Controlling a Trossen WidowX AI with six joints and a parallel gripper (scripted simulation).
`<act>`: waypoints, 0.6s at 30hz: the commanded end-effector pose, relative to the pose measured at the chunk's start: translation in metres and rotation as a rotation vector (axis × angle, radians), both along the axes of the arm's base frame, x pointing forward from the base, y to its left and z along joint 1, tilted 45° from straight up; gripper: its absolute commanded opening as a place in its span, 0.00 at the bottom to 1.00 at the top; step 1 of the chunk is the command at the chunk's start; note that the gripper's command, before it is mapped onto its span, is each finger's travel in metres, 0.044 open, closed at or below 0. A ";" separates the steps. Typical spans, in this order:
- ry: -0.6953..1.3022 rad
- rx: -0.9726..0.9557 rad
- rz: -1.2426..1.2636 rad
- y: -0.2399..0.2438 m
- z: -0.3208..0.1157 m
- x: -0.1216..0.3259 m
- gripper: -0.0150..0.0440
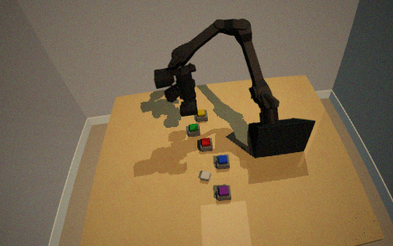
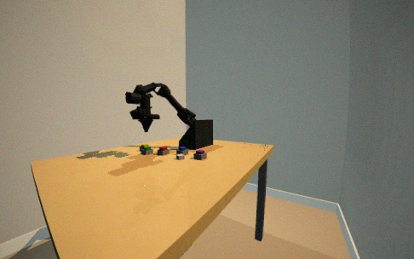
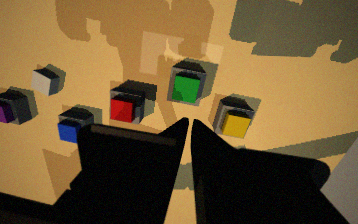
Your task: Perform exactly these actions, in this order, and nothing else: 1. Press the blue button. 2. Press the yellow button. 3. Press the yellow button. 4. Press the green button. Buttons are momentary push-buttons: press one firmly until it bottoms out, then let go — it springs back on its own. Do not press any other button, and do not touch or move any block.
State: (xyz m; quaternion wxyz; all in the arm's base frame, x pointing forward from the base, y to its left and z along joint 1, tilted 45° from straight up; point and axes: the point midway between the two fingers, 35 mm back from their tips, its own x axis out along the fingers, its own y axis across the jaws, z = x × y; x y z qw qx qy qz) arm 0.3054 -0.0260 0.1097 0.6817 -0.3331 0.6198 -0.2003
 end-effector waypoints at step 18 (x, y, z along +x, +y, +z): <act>-0.014 -0.003 -0.016 -0.041 -0.053 0.013 0.29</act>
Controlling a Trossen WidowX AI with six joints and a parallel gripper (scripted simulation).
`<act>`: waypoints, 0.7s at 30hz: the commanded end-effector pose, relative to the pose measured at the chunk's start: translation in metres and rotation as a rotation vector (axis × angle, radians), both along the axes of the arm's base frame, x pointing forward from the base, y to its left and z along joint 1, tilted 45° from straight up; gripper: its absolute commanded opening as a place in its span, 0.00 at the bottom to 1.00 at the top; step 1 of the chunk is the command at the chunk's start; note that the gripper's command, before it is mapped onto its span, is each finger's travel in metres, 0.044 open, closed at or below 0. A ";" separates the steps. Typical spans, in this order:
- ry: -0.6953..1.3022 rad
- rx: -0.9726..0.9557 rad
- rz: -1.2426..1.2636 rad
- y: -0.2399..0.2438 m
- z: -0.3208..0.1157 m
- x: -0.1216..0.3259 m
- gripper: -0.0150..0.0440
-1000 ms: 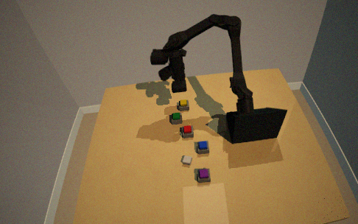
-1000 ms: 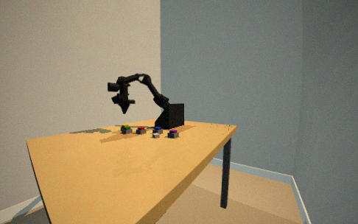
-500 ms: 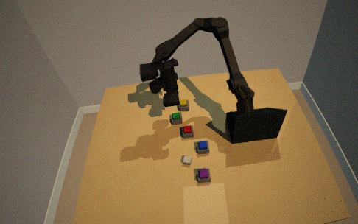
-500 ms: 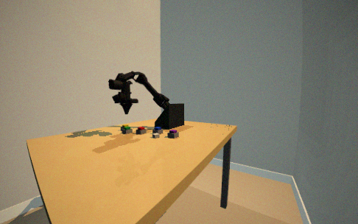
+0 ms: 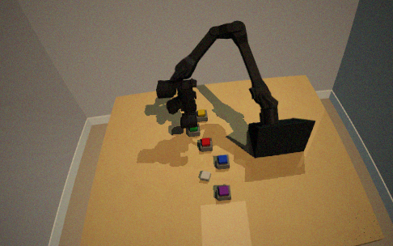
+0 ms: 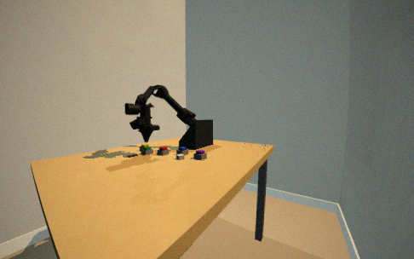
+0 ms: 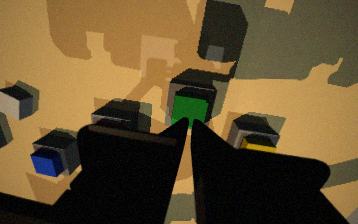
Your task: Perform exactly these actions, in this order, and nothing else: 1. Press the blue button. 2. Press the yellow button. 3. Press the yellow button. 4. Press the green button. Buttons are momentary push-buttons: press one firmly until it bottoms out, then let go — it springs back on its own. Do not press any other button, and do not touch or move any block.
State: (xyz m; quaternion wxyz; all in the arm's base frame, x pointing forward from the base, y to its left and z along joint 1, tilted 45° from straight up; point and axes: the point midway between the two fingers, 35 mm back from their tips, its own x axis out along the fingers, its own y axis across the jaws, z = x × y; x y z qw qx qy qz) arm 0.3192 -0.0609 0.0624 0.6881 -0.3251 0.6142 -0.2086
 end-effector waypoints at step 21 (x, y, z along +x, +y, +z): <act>0.010 -0.008 -0.002 -0.024 -0.024 0.002 0.29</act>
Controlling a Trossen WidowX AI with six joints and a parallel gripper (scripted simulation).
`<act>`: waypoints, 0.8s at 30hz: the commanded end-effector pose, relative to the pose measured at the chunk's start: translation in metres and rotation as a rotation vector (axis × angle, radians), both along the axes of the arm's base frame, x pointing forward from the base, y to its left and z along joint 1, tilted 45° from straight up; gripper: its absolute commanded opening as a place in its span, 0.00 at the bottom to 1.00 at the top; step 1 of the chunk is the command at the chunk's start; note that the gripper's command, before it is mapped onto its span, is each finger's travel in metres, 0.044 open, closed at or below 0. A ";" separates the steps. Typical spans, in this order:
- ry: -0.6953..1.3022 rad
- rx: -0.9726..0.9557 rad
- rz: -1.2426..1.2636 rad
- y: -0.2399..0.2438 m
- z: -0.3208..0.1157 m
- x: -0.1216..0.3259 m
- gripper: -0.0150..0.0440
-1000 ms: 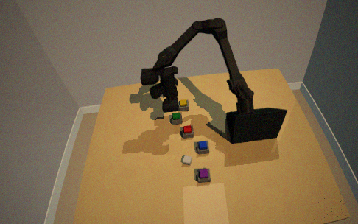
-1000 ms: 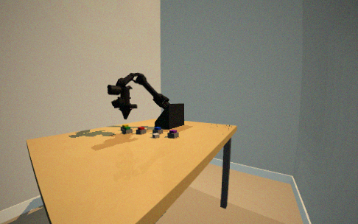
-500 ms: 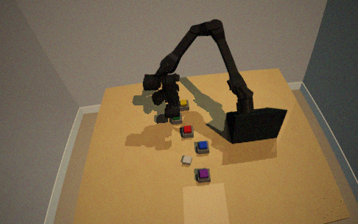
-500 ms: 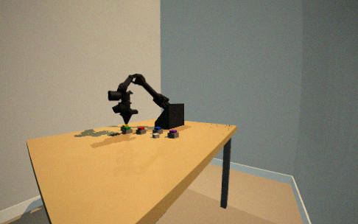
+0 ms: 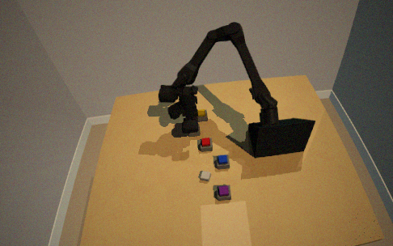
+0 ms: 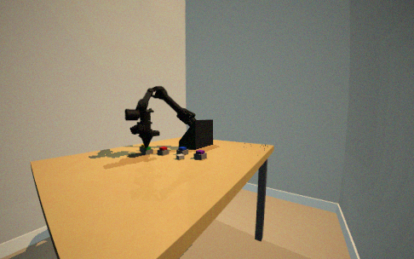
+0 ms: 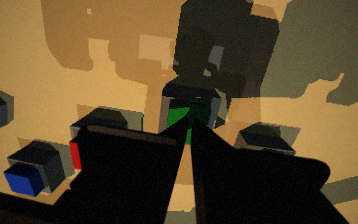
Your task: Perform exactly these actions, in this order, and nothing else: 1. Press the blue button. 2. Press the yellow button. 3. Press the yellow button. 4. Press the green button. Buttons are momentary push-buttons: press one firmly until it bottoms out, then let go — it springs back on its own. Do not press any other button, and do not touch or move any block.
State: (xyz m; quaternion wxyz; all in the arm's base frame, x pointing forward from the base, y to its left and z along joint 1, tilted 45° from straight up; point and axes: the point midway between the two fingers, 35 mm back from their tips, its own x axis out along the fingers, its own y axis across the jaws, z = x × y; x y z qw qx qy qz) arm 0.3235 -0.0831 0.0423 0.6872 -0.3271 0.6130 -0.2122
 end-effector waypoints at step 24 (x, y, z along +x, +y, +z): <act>0.007 0.001 0.000 0.006 0.004 -0.002 0.29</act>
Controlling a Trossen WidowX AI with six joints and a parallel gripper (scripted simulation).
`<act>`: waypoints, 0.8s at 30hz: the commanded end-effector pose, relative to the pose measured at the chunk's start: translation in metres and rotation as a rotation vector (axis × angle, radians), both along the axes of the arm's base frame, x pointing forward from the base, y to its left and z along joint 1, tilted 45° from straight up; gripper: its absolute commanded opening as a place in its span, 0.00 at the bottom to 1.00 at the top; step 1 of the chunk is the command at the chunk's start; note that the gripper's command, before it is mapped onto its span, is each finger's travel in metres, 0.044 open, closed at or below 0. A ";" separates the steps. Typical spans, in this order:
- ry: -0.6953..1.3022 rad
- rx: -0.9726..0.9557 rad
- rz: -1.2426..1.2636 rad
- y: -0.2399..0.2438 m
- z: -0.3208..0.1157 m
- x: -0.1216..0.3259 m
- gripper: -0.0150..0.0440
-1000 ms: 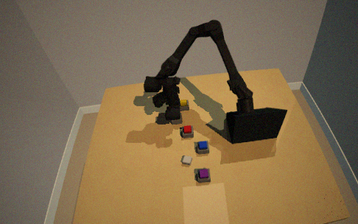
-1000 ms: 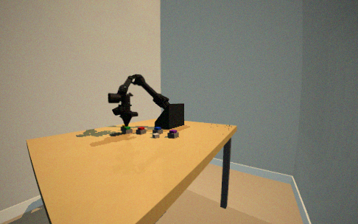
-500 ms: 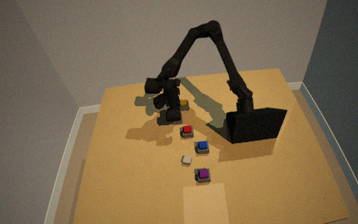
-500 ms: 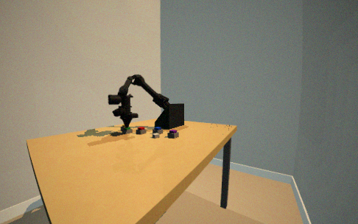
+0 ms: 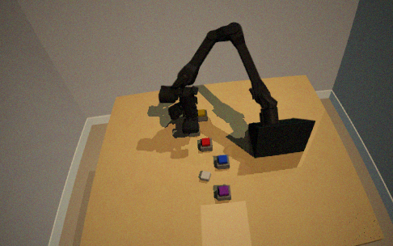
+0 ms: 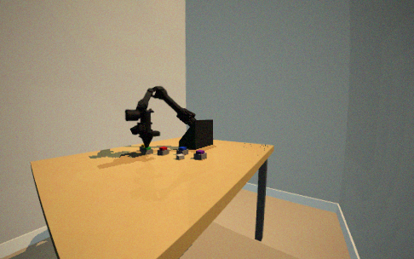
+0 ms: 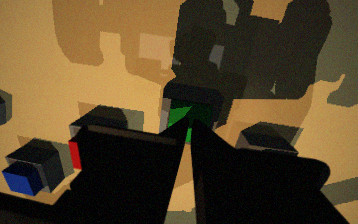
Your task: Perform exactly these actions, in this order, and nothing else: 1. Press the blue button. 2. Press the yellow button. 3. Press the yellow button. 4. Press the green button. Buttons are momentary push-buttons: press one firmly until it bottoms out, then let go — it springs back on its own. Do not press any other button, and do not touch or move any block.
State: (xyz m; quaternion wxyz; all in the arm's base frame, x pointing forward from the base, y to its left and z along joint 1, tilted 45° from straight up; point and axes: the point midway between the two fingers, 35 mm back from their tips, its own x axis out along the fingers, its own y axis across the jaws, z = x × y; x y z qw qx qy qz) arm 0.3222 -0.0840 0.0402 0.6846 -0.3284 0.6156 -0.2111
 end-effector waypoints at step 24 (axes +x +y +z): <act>0.067 0.098 0.067 0.203 -0.086 -0.028 0.93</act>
